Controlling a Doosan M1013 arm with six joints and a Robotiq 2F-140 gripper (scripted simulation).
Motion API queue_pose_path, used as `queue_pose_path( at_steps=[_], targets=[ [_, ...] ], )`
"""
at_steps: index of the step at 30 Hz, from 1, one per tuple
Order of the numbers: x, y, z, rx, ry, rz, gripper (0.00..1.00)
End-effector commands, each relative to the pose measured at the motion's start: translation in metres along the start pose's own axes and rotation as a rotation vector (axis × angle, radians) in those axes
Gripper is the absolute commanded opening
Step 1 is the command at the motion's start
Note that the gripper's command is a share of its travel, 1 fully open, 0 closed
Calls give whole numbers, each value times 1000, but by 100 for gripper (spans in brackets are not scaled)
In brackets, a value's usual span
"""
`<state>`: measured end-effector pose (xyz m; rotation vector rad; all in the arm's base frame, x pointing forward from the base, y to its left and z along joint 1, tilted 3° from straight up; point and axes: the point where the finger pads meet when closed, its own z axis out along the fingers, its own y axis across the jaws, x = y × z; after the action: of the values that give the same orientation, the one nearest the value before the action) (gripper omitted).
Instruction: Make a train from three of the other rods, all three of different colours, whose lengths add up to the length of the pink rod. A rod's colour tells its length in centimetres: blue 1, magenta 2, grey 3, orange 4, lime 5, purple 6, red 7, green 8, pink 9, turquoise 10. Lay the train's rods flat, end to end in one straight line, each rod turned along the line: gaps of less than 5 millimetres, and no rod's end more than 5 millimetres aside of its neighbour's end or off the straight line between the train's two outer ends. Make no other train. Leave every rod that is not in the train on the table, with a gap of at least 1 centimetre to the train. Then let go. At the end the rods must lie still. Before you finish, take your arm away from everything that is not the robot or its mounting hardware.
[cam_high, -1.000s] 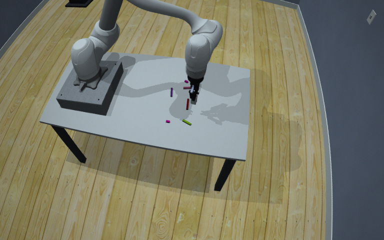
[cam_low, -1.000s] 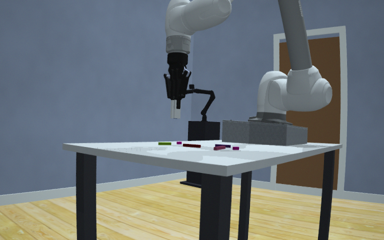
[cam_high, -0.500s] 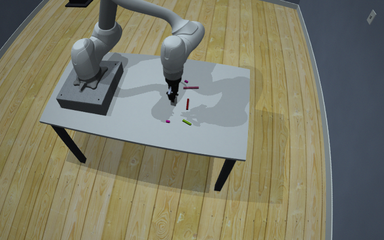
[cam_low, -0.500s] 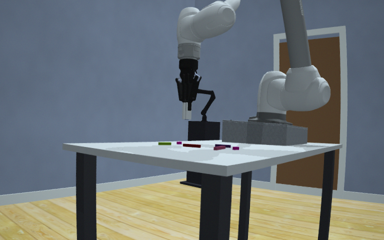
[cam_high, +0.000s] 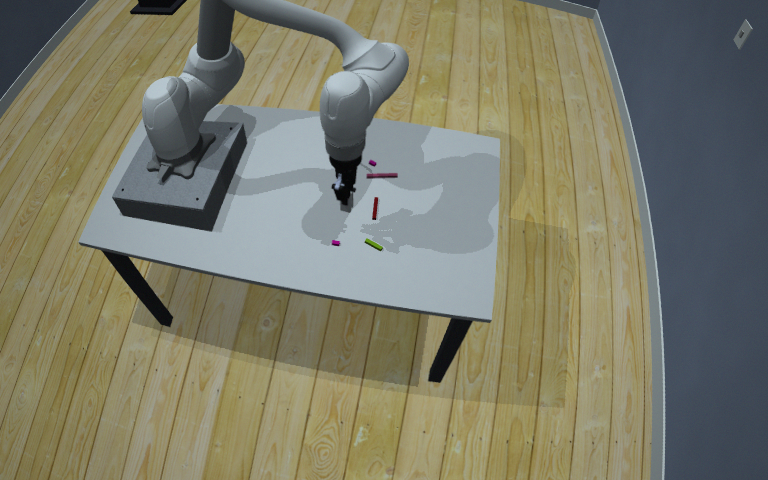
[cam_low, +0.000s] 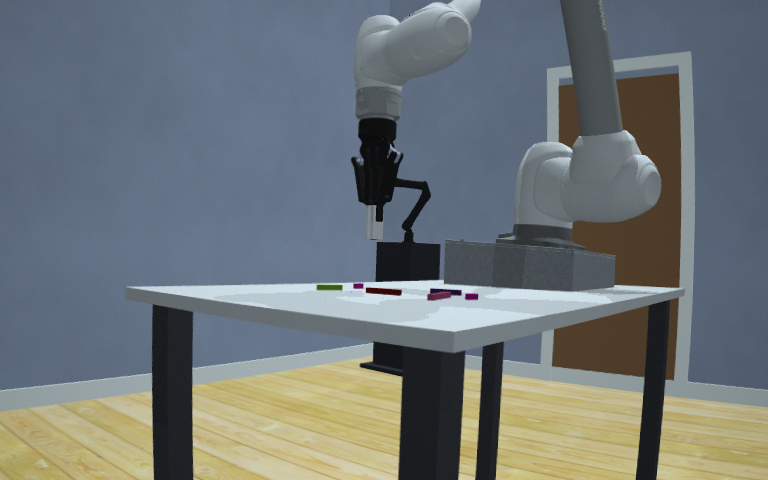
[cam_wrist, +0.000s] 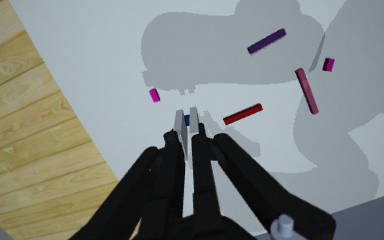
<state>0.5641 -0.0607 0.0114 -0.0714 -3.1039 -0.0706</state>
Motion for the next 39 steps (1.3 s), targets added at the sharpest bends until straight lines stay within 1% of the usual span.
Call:
queue_pose_path(
  at_steps=[1, 6, 14, 16, 21, 25, 30, 39],
  targets=[
    [0, 0, 2, 0, 0, 0, 3],
    [0, 0, 15, 0, 0, 0, 3],
    [0, 0, 49, 0, 0, 0, 3],
    [0, 0, 49, 0, 0, 0, 3],
    [0, 0, 69, 0, 0, 0, 3],
    [0, 0, 81, 0, 0, 0, 3],
    [0, 0, 86, 0, 0, 0, 3],
    [0, 0, 87, 0, 0, 0, 3]
  ],
)
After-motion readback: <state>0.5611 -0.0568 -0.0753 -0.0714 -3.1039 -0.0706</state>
